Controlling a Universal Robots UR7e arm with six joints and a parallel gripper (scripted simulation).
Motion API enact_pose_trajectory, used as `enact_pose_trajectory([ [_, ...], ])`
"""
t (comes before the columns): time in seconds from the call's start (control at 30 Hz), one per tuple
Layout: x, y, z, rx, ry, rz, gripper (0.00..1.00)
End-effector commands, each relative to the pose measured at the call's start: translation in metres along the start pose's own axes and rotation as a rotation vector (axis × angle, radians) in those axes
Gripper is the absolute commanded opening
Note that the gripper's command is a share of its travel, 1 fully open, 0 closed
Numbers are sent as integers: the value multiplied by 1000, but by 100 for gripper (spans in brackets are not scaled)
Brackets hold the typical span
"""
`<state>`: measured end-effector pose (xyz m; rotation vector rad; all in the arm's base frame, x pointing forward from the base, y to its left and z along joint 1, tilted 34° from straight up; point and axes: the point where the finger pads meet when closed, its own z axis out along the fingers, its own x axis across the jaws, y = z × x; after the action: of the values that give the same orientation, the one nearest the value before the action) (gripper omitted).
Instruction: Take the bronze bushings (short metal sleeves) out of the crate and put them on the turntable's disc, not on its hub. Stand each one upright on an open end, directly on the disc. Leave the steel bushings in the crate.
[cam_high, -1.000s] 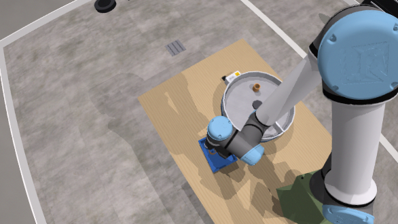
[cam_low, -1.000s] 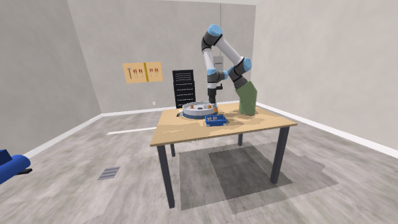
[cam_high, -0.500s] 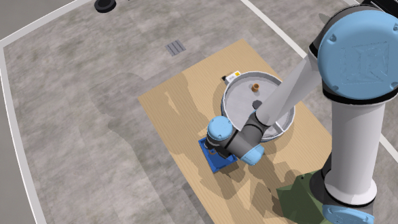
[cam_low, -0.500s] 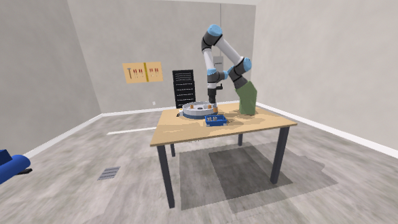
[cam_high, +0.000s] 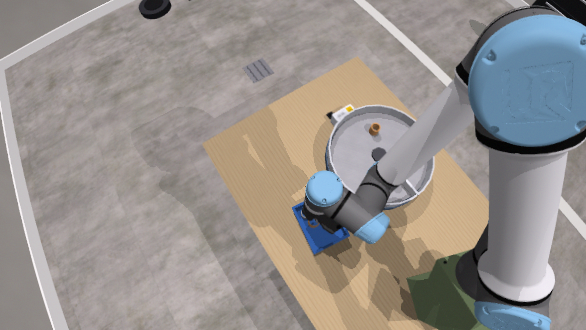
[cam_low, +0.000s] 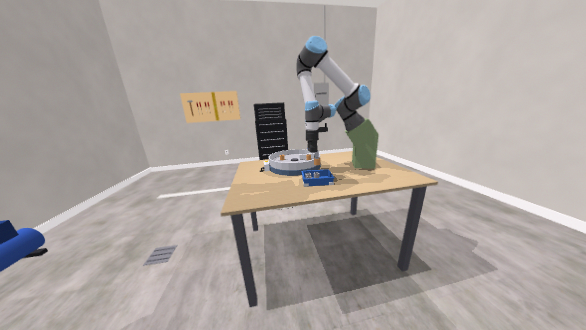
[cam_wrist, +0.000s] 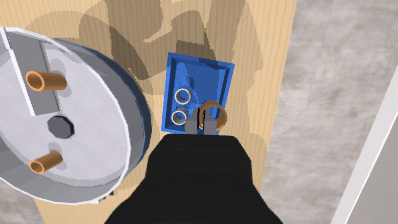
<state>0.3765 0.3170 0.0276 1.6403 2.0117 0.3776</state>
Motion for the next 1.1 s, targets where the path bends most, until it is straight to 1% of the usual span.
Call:
enact_pose_trajectory([
  [0.0, -4, -1, 0, 0, 0, 1, 0],
  [0.47, -19, -2, 0, 0, 0, 1, 0],
  [0.7, -35, -2, 0, 0, 0, 1, 0],
  [0.97, -58, -3, 0, 0, 0, 1, 0],
  [1.07, -62, -4, 0, 0, 0, 1, 0],
])
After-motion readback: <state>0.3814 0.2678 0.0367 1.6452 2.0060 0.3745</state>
